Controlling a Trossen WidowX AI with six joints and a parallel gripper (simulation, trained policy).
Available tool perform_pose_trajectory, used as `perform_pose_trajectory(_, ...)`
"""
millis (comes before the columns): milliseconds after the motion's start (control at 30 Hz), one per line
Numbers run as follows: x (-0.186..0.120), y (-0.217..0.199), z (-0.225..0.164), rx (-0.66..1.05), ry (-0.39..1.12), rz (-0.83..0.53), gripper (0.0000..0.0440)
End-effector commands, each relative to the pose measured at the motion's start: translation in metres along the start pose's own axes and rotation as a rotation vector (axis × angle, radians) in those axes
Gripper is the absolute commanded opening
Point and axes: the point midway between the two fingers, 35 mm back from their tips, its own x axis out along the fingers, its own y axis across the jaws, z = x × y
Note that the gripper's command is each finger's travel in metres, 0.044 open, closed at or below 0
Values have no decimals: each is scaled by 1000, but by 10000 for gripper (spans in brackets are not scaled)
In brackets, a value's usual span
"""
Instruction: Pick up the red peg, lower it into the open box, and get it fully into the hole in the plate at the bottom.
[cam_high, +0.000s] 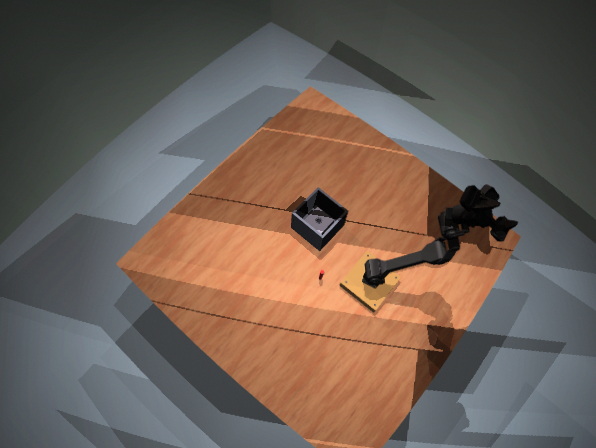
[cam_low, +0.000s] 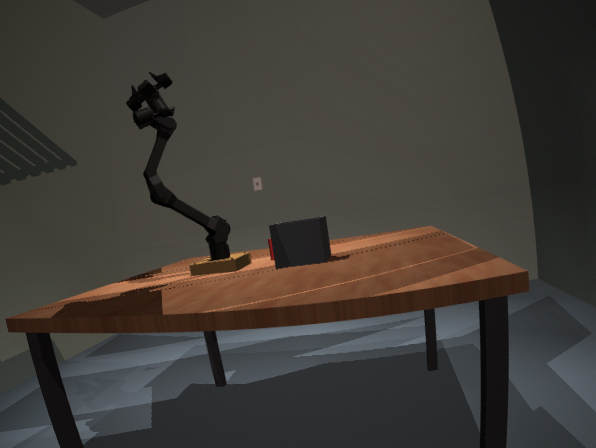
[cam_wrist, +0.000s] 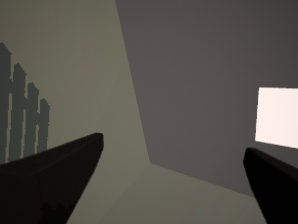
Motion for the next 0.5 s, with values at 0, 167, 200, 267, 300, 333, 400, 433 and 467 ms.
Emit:
perform_pose_trajectory(0,0,-6,-3,-4,2,-26,420)
perform_pose_trajectory(167,-6,-42,-28,-31,40,-169,440)
perform_pose_trajectory(200,-8,-50,-33,-35,51,-199,440)
perform_pose_trajectory(267,-13,-65,-44,-43,75,-260,440)
perform_pose_trajectory(300,-15,-73,-49,-46,87,-290,440)
perform_pose_trajectory(333,-18,-80,-54,-50,99,-320,440)
perform_pose_trajectory(400,-25,-96,-64,-57,124,-380,440)
perform_pose_trajectory(433,-28,-103,-68,-61,136,-410,440)
perform_pose_trajectory(467,-32,-110,-73,-65,147,-439,440)
